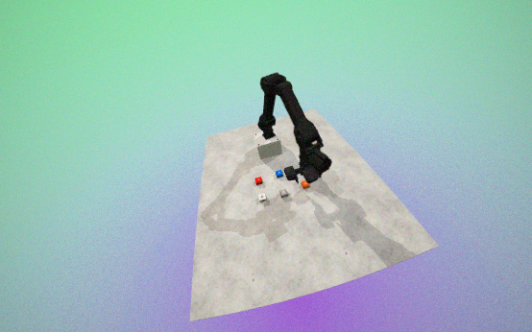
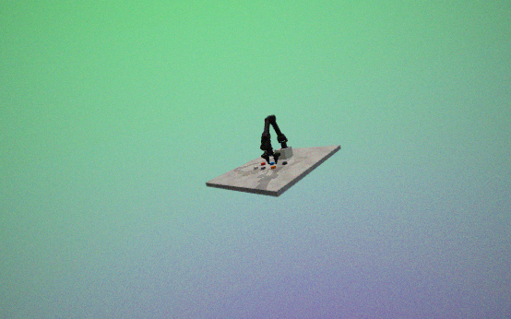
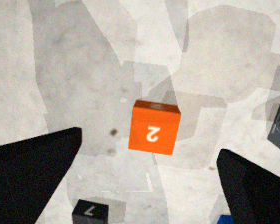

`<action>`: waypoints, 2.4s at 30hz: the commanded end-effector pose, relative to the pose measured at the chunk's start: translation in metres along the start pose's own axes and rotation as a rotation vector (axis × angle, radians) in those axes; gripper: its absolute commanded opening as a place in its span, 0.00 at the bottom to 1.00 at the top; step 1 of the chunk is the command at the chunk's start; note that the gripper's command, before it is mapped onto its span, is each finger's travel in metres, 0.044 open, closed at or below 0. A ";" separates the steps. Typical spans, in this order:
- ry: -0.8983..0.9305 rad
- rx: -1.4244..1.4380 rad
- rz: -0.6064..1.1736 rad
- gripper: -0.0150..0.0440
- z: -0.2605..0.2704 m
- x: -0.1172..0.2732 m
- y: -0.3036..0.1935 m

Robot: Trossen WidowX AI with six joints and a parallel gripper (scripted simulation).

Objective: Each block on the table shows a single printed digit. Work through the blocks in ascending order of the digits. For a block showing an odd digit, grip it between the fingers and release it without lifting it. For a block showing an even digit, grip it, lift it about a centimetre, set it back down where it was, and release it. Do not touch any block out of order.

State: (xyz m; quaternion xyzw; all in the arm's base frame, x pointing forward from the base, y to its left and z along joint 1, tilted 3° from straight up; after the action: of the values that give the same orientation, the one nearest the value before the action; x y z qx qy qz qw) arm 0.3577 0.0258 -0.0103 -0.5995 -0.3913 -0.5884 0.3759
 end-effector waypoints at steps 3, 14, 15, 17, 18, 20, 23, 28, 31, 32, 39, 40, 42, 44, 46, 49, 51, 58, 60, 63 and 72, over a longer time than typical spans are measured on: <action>-0.002 -0.003 0.005 0.93 -0.001 -0.013 -0.002; -0.002 -0.003 0.005 0.93 -0.001 -0.030 -0.002; -0.002 -0.003 0.005 0.93 -0.001 -0.031 -0.002; -0.002 -0.003 0.005 0.89 -0.001 -0.031 -0.002; -0.002 -0.003 0.005 0.84 -0.001 -0.031 -0.002; -0.002 -0.003 0.005 0.75 -0.001 -0.031 -0.002; -0.002 -0.003 0.005 0.62 -0.001 -0.031 -0.002; -0.002 -0.003 0.005 0.46 -0.001 -0.031 -0.002; -0.002 -0.003 0.005 0.46 -0.001 -0.031 -0.002; -0.002 -0.003 0.005 0.46 -0.001 -0.031 -0.002; -0.002 -0.003 0.005 0.46 -0.001 -0.031 -0.002; -0.002 -0.003 0.005 0.46 -0.001 -0.031 -0.002; -0.002 -0.003 0.005 0.46 -0.001 -0.031 -0.002; -0.002 -0.003 0.005 0.46 -0.001 -0.031 -0.002; -0.002 -0.003 0.005 0.46 -0.001 -0.028 -0.002; -0.002 -0.003 0.005 0.46 -0.001 -0.023 -0.002; -0.002 -0.003 0.005 0.46 -0.001 -0.020 -0.002; -0.002 -0.003 0.005 0.46 -0.001 -0.016 -0.002; -0.002 -0.003 0.005 0.46 -0.001 -0.016 -0.002; -0.002 -0.003 0.005 0.46 -0.001 -0.016 -0.002; -0.002 -0.003 0.005 0.46 -0.001 -0.022 -0.002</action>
State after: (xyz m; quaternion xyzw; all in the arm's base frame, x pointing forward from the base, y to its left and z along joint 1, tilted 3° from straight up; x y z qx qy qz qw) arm 0.3551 0.0252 -0.0283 -0.6018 -0.3897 -0.5866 0.3767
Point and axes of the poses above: the point midway between the two fingers, 35 mm back from their tips, its own x axis back along the fingers, its own z axis across the jaws, y = z × x, the point moved 2 cm from there along x, back along the fingers, and after that the axes turned 13 degrees about -x, right-handed, at the moved point
